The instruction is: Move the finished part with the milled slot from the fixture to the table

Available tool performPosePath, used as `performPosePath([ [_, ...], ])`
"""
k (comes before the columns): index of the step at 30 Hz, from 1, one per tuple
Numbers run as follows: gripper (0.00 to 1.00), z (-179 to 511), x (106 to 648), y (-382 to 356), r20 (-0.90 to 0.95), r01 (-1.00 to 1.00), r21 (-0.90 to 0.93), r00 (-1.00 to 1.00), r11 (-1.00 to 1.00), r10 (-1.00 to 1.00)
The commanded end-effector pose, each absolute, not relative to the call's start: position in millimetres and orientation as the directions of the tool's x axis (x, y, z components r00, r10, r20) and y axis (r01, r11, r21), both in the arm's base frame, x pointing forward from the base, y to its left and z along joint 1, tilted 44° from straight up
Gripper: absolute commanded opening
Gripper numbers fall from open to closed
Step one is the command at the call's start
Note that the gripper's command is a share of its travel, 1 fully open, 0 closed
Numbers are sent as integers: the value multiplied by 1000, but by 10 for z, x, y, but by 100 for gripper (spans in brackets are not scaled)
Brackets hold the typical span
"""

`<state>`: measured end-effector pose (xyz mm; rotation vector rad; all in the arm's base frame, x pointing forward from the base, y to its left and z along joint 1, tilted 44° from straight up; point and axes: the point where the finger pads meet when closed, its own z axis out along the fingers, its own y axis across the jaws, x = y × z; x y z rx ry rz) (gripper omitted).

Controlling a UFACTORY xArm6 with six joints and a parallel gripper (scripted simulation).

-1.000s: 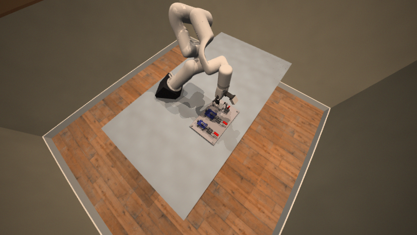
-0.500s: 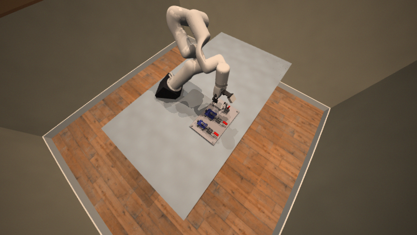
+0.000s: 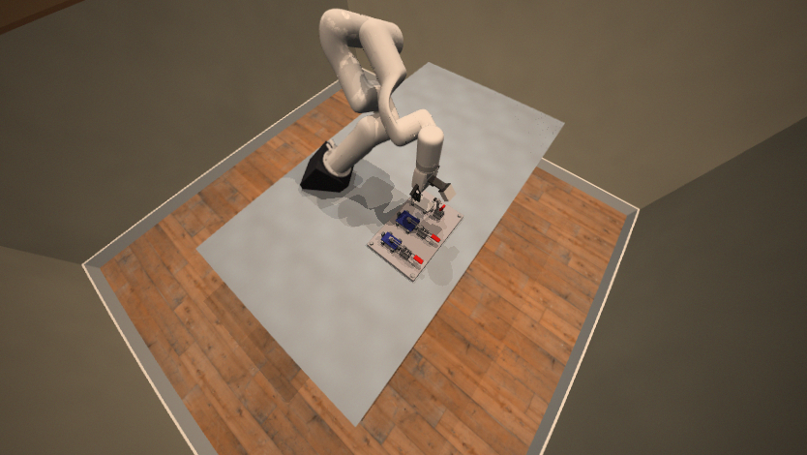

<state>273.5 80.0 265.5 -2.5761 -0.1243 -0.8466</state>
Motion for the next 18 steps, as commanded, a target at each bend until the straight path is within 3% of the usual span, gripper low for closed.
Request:
performPosePath([
  [1,100,2618,2789,832,587,212,-364,808,-907,-47],
  [18,100,2355,2989,985,587,212,-364,808,-907,-47],
])
